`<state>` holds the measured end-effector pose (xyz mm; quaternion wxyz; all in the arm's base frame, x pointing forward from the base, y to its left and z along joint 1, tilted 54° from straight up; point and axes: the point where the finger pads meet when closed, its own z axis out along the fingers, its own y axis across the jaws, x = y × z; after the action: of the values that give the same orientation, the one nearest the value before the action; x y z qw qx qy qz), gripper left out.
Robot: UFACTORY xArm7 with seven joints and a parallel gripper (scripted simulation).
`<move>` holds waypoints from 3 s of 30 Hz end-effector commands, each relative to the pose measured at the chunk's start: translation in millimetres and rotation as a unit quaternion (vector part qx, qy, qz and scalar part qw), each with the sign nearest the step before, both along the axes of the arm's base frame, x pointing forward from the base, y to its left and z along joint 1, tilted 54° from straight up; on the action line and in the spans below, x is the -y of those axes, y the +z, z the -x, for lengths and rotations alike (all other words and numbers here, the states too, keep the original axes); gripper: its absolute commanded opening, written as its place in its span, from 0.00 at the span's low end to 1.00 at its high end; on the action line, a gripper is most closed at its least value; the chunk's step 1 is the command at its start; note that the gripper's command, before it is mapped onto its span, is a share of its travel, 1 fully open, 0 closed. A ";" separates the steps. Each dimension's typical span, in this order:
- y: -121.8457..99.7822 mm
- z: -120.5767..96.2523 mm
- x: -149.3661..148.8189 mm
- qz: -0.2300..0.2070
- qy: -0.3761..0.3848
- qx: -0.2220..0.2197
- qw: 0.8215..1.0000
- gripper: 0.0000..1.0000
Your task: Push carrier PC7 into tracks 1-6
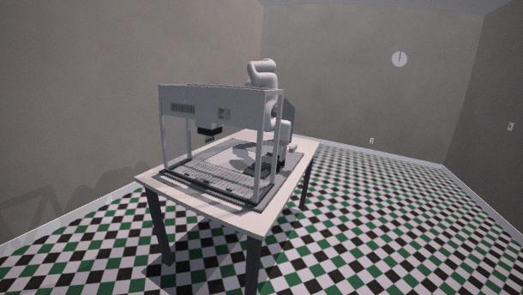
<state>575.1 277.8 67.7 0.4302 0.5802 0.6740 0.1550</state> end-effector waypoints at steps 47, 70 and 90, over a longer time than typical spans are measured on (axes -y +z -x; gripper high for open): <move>9.6 1.3 18.7 -0.001 0.002 0.000 1.000 1.00; 13.8 1.7 28.3 -0.001 0.002 0.000 1.000 1.00; 14.6 1.8 30.2 -0.001 0.002 0.000 1.000 1.00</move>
<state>573.5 246.1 81.6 0.4300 0.5800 0.6743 0.1553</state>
